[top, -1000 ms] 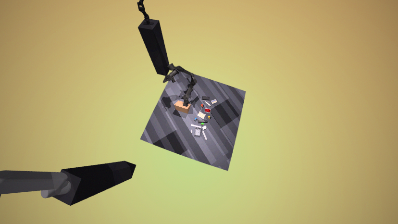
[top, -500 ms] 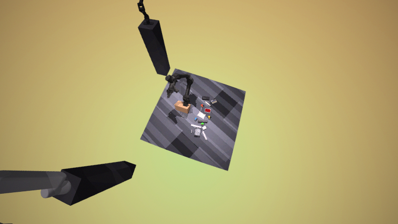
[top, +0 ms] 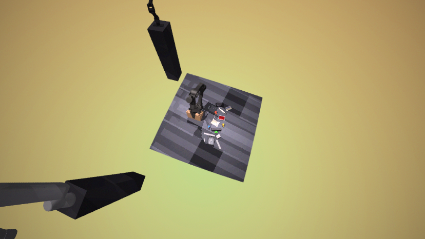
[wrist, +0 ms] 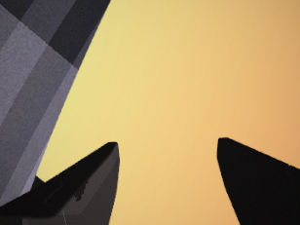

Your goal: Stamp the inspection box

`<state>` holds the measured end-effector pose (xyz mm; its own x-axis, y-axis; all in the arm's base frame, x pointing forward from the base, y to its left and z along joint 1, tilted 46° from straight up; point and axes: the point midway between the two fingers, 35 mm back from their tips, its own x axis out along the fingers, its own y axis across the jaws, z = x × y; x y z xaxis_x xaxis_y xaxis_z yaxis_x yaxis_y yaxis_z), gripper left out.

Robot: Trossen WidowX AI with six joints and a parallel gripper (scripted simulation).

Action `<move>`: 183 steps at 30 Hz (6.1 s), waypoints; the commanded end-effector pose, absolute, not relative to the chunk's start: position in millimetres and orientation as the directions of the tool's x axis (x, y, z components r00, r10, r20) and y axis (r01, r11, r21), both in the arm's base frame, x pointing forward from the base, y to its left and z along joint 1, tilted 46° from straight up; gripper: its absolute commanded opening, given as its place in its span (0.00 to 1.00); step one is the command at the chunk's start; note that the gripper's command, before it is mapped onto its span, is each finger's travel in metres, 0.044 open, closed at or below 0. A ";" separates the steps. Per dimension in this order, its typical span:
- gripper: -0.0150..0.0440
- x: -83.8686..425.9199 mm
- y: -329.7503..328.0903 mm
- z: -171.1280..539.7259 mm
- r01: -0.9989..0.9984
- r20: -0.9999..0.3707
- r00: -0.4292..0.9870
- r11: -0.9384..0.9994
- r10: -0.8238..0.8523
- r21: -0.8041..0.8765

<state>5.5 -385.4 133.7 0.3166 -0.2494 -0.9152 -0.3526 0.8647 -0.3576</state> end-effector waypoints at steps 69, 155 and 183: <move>0.62 314.7 -87.8 -141.3 0.048 -0.703 0.073 0.701 0.708 0.711; 0.62 315.2 -70.3 -156.3 0.047 -0.701 0.073 0.699 0.710 0.713; 0.62 315.2 -70.3 -156.3 0.047 -0.701 0.073 0.699 0.710 0.713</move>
